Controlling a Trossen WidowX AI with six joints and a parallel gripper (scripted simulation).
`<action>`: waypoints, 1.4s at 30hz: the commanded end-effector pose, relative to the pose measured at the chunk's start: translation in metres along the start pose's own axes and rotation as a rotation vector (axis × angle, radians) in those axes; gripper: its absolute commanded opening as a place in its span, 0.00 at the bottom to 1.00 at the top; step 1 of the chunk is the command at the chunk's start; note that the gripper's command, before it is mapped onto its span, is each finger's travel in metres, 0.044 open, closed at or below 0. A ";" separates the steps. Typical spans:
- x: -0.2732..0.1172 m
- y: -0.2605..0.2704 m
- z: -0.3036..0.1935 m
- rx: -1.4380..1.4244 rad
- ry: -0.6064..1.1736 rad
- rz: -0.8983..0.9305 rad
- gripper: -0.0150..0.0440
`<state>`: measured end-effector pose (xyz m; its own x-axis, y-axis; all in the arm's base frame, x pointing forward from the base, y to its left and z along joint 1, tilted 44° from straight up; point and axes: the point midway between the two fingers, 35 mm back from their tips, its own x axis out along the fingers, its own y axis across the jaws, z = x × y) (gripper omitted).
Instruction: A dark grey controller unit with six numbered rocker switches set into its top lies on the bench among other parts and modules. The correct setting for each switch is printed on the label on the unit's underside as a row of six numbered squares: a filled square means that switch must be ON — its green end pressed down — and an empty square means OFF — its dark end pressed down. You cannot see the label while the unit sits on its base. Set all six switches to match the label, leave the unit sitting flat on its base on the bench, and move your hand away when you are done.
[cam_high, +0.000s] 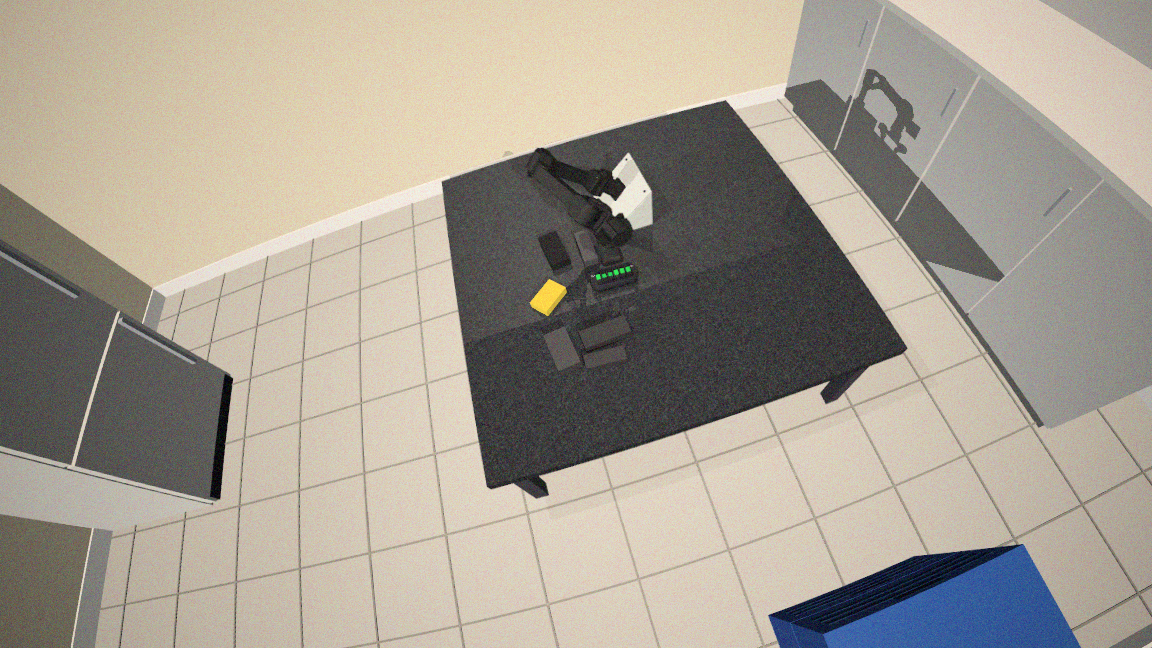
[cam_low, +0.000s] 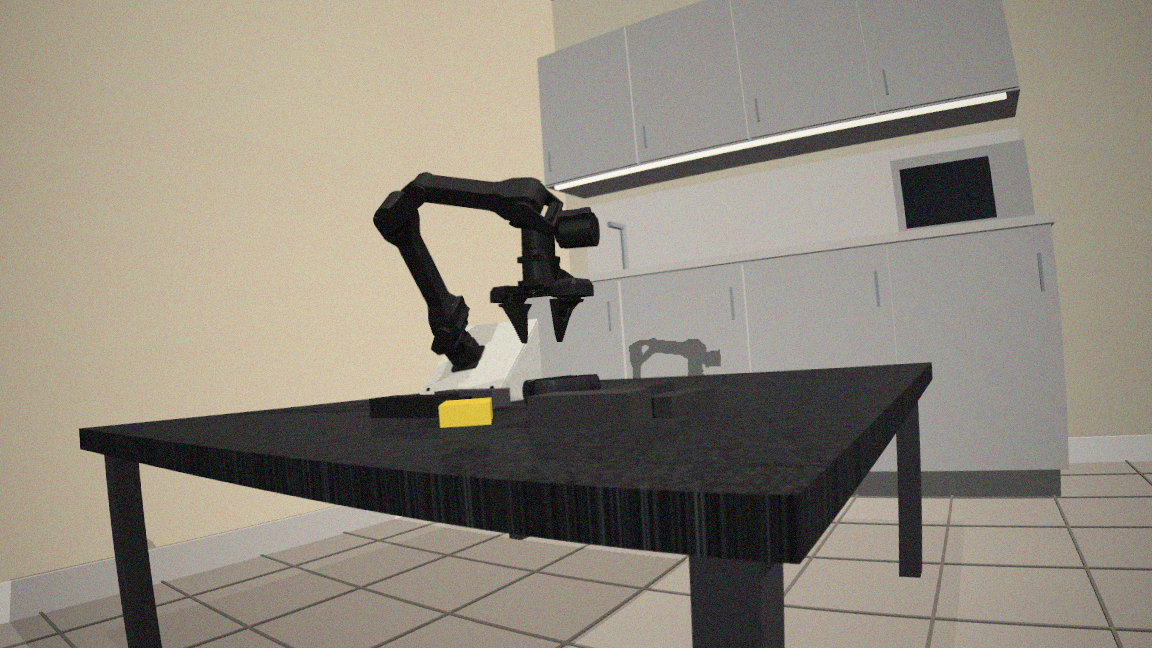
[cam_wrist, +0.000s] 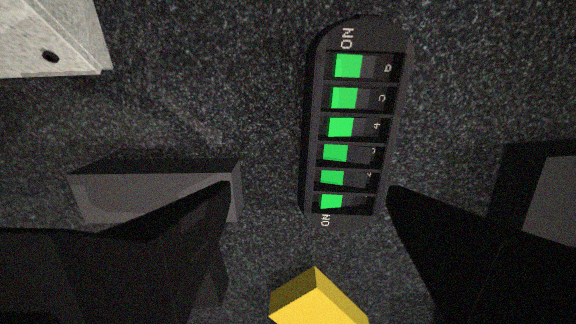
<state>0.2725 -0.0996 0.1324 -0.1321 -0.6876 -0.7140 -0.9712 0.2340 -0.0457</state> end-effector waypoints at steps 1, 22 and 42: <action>0.003 -0.019 -0.008 -0.008 0.000 0.041 0.64; 0.049 -0.091 -0.045 -0.043 -0.009 0.238 0.25; 0.080 -0.094 -0.045 -0.009 -0.009 0.252 0.25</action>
<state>0.3452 -0.2036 0.1165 -0.3619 -0.6021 -0.7117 -0.9110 0.3904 0.1330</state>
